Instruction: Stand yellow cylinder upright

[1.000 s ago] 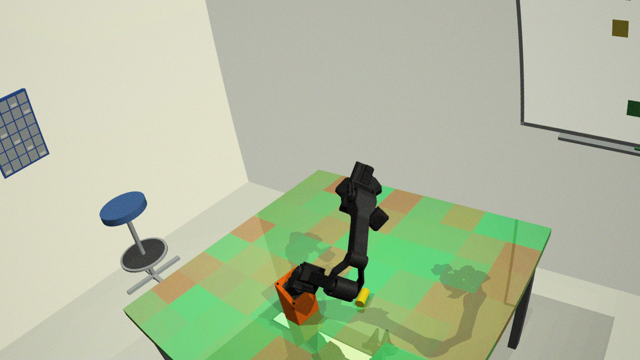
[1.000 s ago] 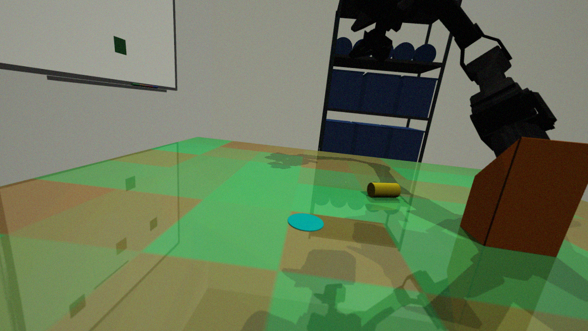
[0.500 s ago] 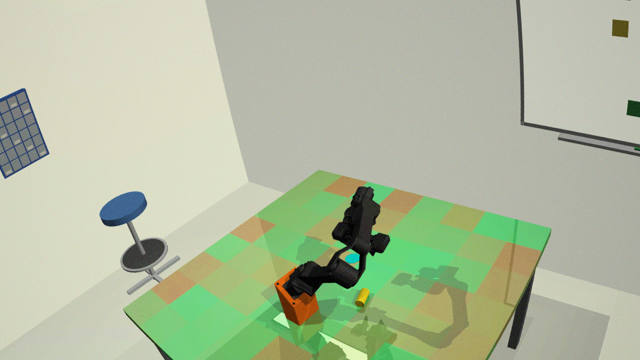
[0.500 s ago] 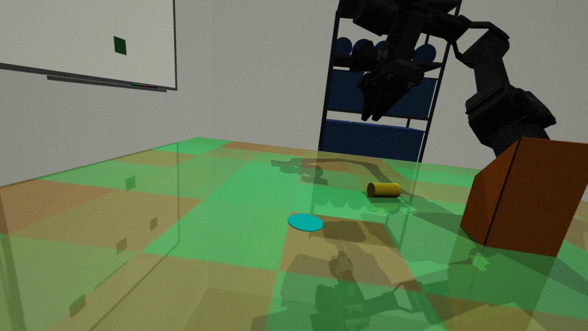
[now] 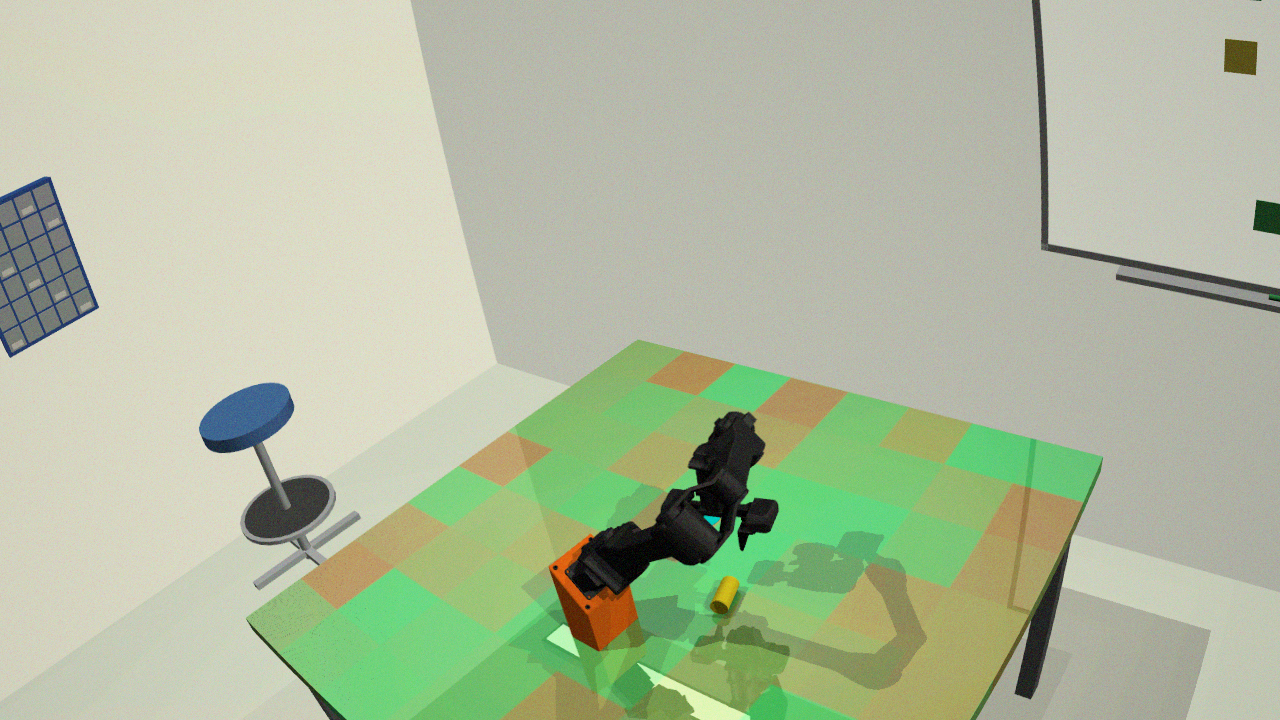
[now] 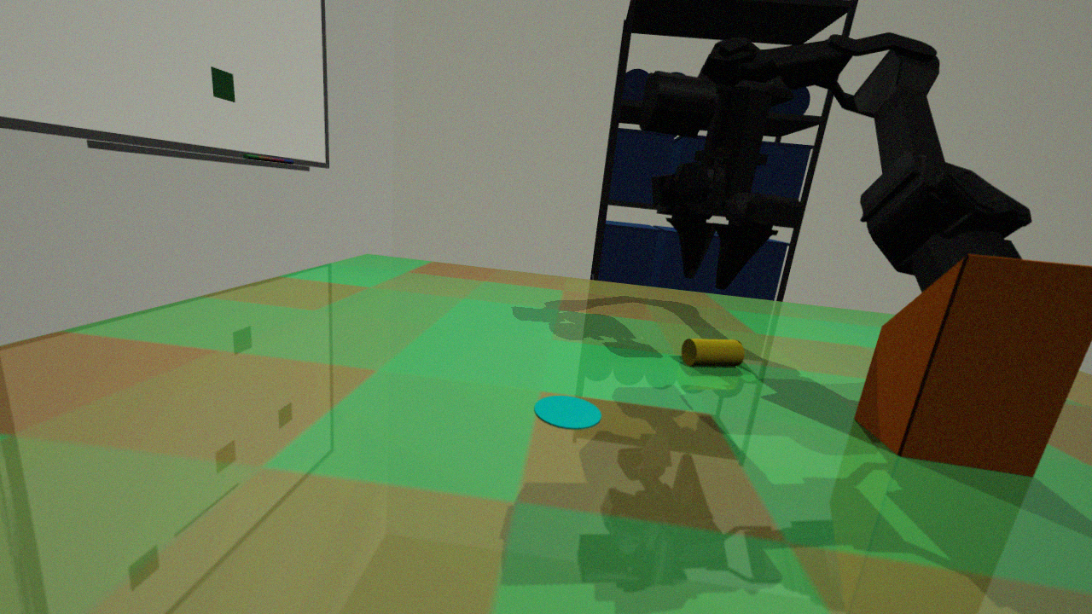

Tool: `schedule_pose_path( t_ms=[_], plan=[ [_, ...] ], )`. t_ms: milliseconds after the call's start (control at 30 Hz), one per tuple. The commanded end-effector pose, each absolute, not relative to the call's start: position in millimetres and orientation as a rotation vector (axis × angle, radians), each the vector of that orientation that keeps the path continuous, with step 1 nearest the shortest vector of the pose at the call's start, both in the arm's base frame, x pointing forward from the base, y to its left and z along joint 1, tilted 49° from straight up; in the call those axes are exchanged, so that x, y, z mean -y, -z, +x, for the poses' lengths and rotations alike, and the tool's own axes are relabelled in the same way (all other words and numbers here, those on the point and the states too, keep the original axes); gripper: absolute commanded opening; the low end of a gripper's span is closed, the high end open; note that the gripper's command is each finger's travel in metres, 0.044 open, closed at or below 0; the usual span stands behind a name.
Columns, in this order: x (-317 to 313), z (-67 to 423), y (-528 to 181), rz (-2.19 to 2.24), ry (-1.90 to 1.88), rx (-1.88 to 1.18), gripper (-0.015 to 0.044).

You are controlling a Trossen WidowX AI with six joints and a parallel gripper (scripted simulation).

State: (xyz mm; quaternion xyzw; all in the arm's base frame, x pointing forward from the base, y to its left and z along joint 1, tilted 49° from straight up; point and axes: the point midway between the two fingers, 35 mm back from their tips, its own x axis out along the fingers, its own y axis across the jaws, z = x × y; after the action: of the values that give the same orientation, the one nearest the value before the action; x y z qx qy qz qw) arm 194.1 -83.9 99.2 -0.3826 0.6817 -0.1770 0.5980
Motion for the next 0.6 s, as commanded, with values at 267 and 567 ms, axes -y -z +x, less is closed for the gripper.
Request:
schedule_pose_path(
  t_ms=[267, 567],
  plan=[
    [153.2, 183.5, -45.4, -0.91, 0.431, -1.598, 0.0309],
    [153.2, 183.5, -45.4, -0.91, 0.431, -1.598, 0.0105]
  ],
)
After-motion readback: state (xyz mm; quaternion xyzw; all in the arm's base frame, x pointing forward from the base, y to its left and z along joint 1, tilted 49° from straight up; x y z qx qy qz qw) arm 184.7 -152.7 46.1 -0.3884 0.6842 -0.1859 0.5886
